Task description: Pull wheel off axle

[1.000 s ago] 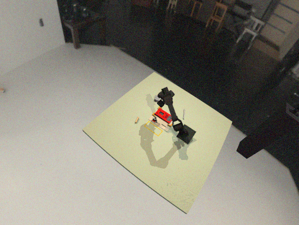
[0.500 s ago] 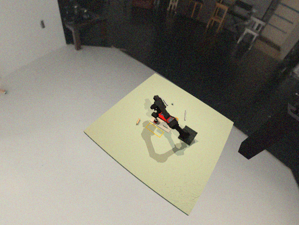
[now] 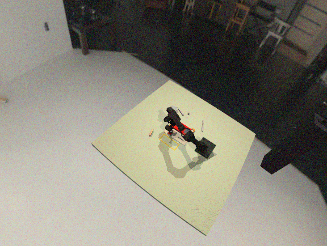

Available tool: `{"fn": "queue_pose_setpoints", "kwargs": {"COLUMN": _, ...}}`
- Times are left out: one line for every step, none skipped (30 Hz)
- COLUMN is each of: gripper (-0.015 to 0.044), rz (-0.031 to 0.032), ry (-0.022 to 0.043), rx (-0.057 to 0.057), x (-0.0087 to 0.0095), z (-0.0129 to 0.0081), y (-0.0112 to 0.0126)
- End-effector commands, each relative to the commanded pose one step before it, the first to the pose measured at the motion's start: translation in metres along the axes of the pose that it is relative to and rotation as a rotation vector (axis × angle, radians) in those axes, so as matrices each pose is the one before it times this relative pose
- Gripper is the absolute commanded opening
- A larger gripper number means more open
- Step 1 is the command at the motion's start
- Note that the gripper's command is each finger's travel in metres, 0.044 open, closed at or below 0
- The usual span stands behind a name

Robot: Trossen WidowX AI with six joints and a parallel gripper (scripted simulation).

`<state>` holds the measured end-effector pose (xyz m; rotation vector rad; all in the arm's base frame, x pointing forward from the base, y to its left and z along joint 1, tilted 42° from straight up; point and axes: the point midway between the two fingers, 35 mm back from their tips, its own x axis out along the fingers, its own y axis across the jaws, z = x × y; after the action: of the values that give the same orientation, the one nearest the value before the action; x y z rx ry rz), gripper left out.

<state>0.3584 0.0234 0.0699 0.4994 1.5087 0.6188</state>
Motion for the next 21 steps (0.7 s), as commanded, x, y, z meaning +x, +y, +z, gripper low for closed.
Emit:
{"fn": "queue_pose_setpoints", "kwargs": {"gripper": 0.0300, "rz": 0.00603, "ry": 0.00738, "rx": 0.0048, "x": 0.02340, "z": -0.00081, "y": 0.00143}}
{"fn": "queue_pose_setpoints", "kwargs": {"gripper": 0.0300, "rz": 0.00048, "ry": -0.00001, "rx": -0.0001, "x": 0.00542, "z": -0.00020, "y": 0.00000}}
{"fn": "queue_pose_setpoints", "kwargs": {"gripper": 0.0300, "rz": 0.00055, "ry": 0.00002, "rx": -0.0001, "x": 0.00538, "z": -0.00038, "y": -0.00002}}
{"fn": "queue_pose_setpoints", "kwargs": {"gripper": 0.0300, "rz": 0.00061, "ry": 0.00006, "rx": -0.0001, "x": 0.00530, "z": -0.00058, "y": -0.00008}}
{"fn": "queue_pose_setpoints", "kwargs": {"gripper": 0.0300, "rz": 0.00053, "ry": 0.00006, "rx": -0.0001, "x": 0.00413, "z": -0.00052, "y": -0.00004}}
{"fn": "queue_pose_setpoints", "kwargs": {"gripper": 0.0300, "rz": 0.00034, "ry": 0.00005, "rx": 0.0000, "x": 0.00251, "z": -0.00035, "y": -0.00002}}
{"fn": "queue_pose_setpoints", "kwargs": {"gripper": 0.0300, "rz": 0.00012, "ry": 0.00002, "rx": 0.0000, "x": 0.00084, "z": -0.00012, "y": 0.00000}}
{"fn": "queue_pose_setpoints", "kwargs": {"gripper": 0.0300, "rz": 0.00000, "ry": 0.00000, "rx": 0.0000, "x": 0.00000, "z": 0.00000, "y": 0.00000}}
{"fn": "queue_pose_setpoints", "kwargs": {"gripper": 0.0300, "rz": 0.00000, "ry": 0.00000, "rx": 0.0000, "x": 0.00000, "z": 0.00000, "y": 0.00000}}
{"fn": "queue_pose_setpoints", "kwargs": {"gripper": 0.0274, "rz": -0.00292, "ry": 0.00645, "rx": -0.0051, "x": -0.00241, "z": -0.00064, "y": 0.00027}}
{"fn": "queue_pose_setpoints", "kwargs": {"gripper": 0.0248, "rz": 0.00000, "ry": 0.00000, "rx": 0.0000, "x": 0.00000, "z": 0.00000, "y": 0.00000}}
{"fn": "queue_pose_setpoints", "kwargs": {"gripper": 0.0221, "rz": 0.00000, "ry": 0.00000, "rx": 0.0000, "x": 0.00000, "z": 0.00000, "y": 0.00000}}
{"fn": "queue_pose_setpoints", "kwargs": {"gripper": 0.0195, "rz": 0.00000, "ry": 0.00000, "rx": 0.0000, "x": 0.00000, "z": 0.00000, "y": 0.00000}}
{"fn": "queue_pose_setpoints", "kwargs": {"gripper": 0.0188, "rz": 0.00000, "ry": 0.00000, "rx": 0.0000, "x": 0.00000, "z": 0.00000, "y": 0.00000}}
{"fn": "queue_pose_setpoints", "kwargs": {"gripper": 0.0182, "rz": 0.00000, "ry": 0.00000, "rx": 0.0000, "x": 0.00000, "z": 0.00000, "y": 0.00000}}
{"fn": "queue_pose_setpoints", "kwargs": {"gripper": 0.0175, "rz": 0.00000, "ry": 0.00000, "rx": 0.0000, "x": 0.00000, "z": 0.00000, "y": 0.00000}}
{"fn": "queue_pose_setpoints", "kwargs": {"gripper": 0.0168, "rz": 0.00000, "ry": 0.00000, "rx": 0.0000, "x": 0.00000, "z": 0.00000, "y": 0.00000}}
{"fn": "queue_pose_setpoints", "kwargs": {"gripper": 0.0162, "rz": 0.00000, "ry": 0.00000, "rx": 0.0000, "x": 0.00000, "z": 0.00000, "y": 0.00000}}
{"fn": "queue_pose_setpoints", "kwargs": {"gripper": 0.0155, "rz": 0.00000, "ry": 0.00000, "rx": 0.0000, "x": 0.00000, "z": 0.00000, "y": 0.00000}}
{"fn": "queue_pose_setpoints", "kwargs": {"gripper": 0.0148, "rz": 0.00000, "ry": 0.00000, "rx": 0.0000, "x": 0.00000, "z": 0.00000, "y": 0.00000}}
{"fn": "queue_pose_setpoints", "kwargs": {"gripper": 0.0142, "rz": 0.00000, "ry": 0.00000, "rx": 0.0000, "x": 0.00000, "z": 0.00000, "y": 0.00000}}
